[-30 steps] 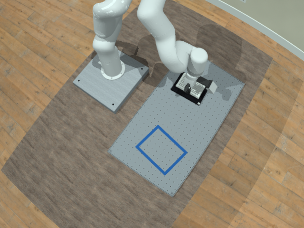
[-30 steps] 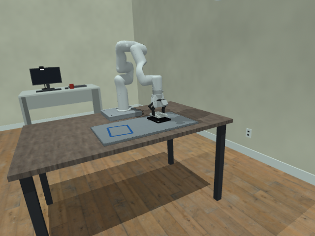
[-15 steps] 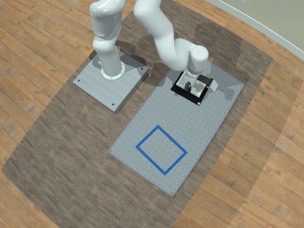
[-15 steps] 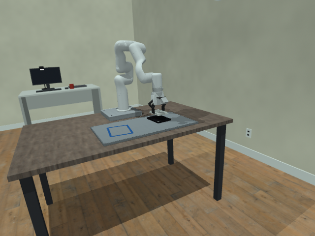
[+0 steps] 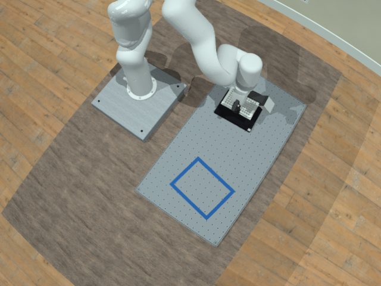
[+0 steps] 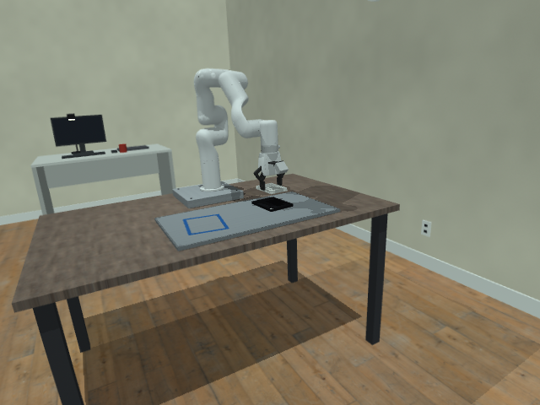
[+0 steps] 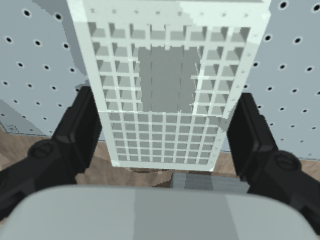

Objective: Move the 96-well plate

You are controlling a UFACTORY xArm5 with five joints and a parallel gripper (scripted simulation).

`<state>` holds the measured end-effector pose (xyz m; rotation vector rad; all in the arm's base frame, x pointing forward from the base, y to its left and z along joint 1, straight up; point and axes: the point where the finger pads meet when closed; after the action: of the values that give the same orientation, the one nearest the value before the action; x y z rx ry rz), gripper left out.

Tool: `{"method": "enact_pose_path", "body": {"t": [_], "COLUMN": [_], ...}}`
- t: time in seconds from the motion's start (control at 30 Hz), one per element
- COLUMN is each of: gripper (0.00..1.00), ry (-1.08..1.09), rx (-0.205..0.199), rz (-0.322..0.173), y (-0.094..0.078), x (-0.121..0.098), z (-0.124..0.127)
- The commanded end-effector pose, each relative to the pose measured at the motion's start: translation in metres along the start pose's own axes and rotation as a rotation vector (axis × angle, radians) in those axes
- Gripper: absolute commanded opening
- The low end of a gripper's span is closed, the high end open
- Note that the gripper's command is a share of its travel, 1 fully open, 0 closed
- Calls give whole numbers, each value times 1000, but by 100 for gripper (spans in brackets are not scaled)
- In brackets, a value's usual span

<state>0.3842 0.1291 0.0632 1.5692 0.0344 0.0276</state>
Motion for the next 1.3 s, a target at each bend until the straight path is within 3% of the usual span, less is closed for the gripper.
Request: {"method": "enact_pose_path", "body": {"t": [0.0, 0.3, 0.8, 1.03, 1.27], "gripper": [0, 0, 0, 0, 0], "ry": [0, 0, 0, -232, -232], "rx": [1, 1, 1, 1, 2], "rz": [3, 3, 3, 3, 3], "y": [10, 22, 22, 21, 21], "x": [1, 1, 1, 3, 5], "z": [0, 0, 0, 23, 46]}}
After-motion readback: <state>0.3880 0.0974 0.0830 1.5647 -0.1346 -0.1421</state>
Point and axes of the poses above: the point where the finger pads meet when closed, its own y axis back along the fingers, its own z axis across the jaws, x = y × z, and after that the axes turned 1 degree about y, right-handed
